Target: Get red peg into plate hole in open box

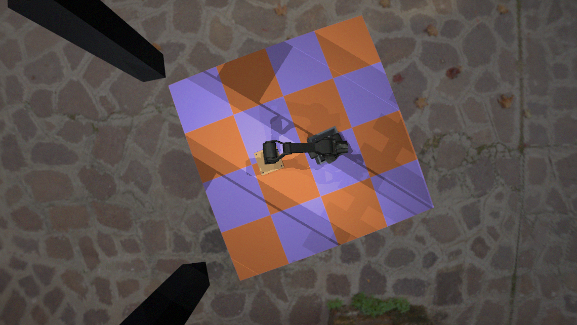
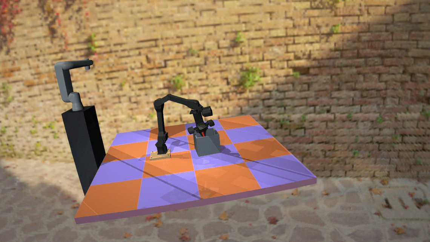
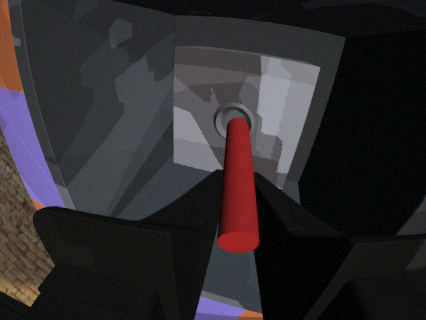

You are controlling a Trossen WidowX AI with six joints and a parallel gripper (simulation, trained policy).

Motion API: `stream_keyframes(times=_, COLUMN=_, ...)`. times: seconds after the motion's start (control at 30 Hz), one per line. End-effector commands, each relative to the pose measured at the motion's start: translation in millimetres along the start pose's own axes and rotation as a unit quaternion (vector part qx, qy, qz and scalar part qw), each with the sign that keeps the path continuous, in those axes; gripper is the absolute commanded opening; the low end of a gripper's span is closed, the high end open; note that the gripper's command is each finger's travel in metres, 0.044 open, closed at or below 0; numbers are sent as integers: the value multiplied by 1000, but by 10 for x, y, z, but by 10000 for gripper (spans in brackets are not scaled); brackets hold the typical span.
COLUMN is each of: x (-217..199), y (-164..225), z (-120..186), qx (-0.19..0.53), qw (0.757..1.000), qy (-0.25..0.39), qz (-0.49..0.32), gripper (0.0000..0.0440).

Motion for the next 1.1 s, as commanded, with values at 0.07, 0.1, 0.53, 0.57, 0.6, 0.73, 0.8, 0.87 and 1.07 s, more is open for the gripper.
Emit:
stream_keyframes(times=0.07, x=9, y=-37, z=-216, qx=12, qw=1000, qy=9, qz=14, gripper=23)
stream_keyframes(times=0.1, x=11, y=-43, z=-244, qx=12, qw=1000, qy=10, qz=16, gripper=22)
stream_keyframes(times=0.53, x=15, y=-66, z=-393, qx=28, qw=999, qy=29, qz=28, gripper=141)
stream_keyframes(times=0.57, x=31, y=-71, z=-380, qx=33, qw=999, qy=27, qz=27, gripper=140)
stream_keyframes(times=0.6, x=47, y=-77, z=-366, qx=37, qw=999, qy=25, qz=26, gripper=138)
stream_keyframes(times=0.73, x=116, y=-114, z=-295, qx=48, qw=998, qy=16, qz=23, gripper=135)
stream_keyframes(times=0.8, x=149, y=-133, z=-256, qx=54, qw=998, qy=11, qz=21, gripper=133)
stream_keyframes(times=0.87, x=184, y=-145, z=-211, qx=59, qw=998, qy=4, qz=21, gripper=133)
stream_keyframes(times=1.07, x=283, y=-163, z=-56, qx=76, qw=997, qy=-20, qz=20, gripper=133)
Point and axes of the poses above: the point midway between the two fingers, 35 mm back from their tips, its own z axis back along the fingers, its own x axis across the jaws, y = z × x, the point moved 3 cm from there along z, back along the fingers, and after that the axes turned 8 degrees about z, right-handed, at the moved point
